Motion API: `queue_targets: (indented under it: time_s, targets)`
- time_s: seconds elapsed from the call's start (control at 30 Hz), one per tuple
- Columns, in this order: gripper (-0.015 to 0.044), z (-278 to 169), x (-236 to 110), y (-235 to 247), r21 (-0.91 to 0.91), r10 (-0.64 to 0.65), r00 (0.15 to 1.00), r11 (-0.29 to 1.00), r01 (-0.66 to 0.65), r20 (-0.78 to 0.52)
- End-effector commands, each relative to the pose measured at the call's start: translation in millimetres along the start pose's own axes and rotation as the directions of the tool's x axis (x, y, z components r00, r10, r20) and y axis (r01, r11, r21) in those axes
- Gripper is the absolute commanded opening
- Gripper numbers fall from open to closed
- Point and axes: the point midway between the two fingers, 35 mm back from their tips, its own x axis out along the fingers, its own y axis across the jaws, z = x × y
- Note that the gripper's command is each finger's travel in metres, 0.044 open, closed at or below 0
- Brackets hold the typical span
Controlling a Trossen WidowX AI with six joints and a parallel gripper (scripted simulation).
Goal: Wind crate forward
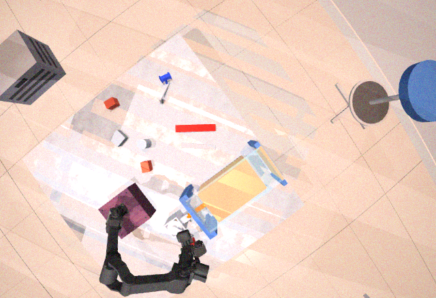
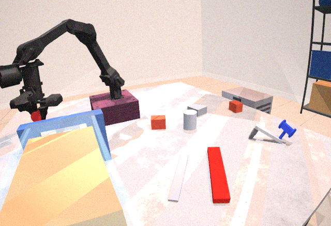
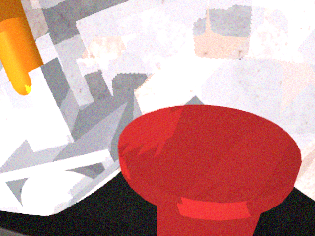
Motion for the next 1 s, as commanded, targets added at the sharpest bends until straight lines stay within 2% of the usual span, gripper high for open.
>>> queue_targets:
  time_s: [0.0,0.97]
  targets:
    - [0.0,10.8,0.0,17.7,-0.016,0.036,0.999,0.999,-0.035,0.015]
    - [0.0,22.1,-1.1,44.7,-0.016,0.038,0.999,0.999,-0.038,0.016]
